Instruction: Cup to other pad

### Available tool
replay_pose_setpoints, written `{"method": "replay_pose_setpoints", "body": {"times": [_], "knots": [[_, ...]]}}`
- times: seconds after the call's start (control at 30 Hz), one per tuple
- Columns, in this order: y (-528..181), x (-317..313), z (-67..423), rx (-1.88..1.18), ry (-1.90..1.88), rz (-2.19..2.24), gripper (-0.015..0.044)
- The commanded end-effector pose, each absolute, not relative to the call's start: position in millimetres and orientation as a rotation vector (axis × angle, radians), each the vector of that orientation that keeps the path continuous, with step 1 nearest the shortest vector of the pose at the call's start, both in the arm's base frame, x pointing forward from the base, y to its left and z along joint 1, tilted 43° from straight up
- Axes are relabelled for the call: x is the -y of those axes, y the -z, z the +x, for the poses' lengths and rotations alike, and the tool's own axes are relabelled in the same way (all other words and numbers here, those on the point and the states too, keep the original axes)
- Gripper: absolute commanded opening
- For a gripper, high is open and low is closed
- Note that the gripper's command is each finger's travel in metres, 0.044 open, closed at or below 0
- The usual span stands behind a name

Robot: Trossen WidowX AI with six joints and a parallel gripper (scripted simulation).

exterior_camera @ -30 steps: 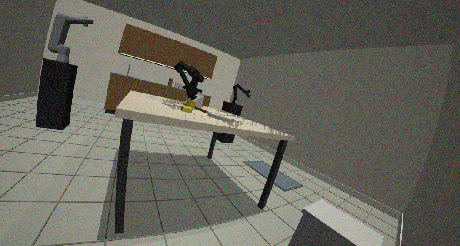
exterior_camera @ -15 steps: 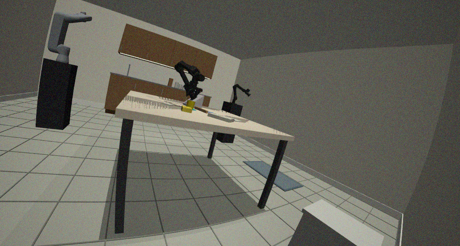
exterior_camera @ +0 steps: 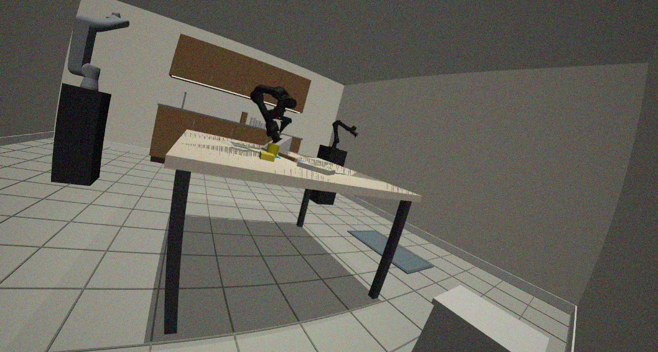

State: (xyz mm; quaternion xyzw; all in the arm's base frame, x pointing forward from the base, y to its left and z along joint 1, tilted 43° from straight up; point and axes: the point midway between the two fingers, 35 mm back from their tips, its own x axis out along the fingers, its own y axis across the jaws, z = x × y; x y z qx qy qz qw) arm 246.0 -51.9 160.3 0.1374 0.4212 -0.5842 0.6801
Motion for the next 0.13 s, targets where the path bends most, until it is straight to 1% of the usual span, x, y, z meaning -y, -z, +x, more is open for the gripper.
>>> {"method": "replay_pose_setpoints", "body": {"times": [0.0,0.1], "knots": [[-160.3,51.9,246.0,-0.946,1.311,0.309,0.0440],[-160.3,51.9,246.0,-0.946,1.311,0.309,0.0440]]}}
